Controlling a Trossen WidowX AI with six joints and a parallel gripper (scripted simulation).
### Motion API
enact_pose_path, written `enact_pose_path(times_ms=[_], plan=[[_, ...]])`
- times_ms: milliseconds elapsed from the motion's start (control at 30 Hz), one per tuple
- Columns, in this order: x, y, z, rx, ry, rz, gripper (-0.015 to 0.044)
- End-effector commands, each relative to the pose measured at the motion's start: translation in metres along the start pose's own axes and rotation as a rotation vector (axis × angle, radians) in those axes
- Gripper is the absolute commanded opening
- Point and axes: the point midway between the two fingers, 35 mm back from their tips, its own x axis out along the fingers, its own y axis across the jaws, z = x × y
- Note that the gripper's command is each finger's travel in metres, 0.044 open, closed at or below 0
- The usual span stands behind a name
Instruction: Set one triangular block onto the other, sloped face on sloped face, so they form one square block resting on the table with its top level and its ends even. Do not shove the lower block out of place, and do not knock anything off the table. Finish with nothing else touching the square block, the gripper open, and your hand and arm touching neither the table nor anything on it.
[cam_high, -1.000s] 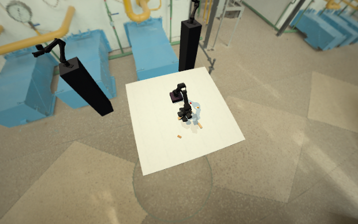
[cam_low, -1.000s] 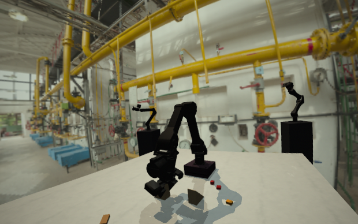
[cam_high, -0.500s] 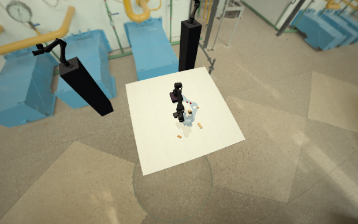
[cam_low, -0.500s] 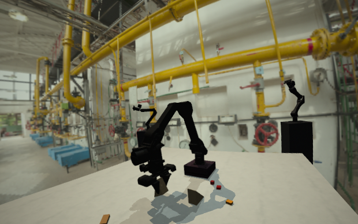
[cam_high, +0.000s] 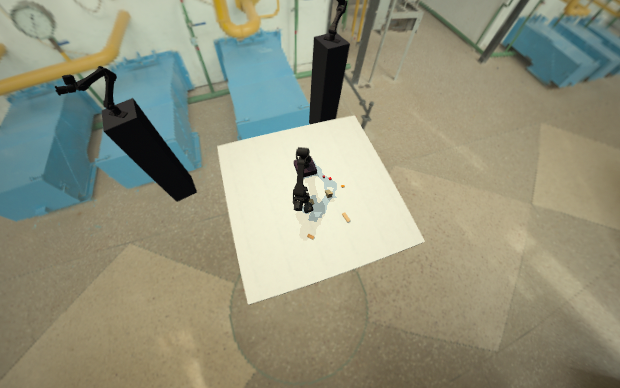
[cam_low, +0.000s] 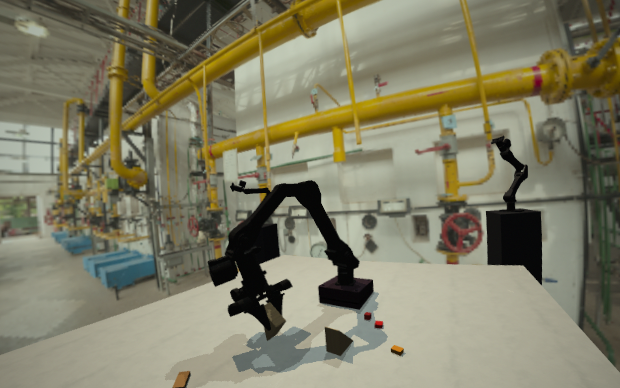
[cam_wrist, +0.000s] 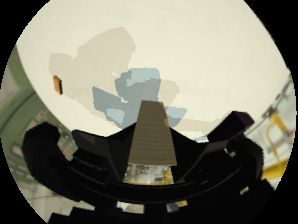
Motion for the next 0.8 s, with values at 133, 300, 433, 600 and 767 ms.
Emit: enact_pose_path(times_ms=[133, 300, 433, 600, 767], plan=[[-0.006, 0.000, 0.014, -0.002, 0.215, 0.003, 0.0000], [-0.008, 0.000, 0.022, -0.002, 0.326, 0.002, 0.0000], [-0.010, 0.000, 0.029, -0.002, 0.431, 0.002, 0.0000], [-0.009, -0.001, 0.023, -0.003, 0.347, -0.004, 0.0131], [-0.009, -0.001, 0.023, -0.003, 0.347, -0.004, 0.0263]])
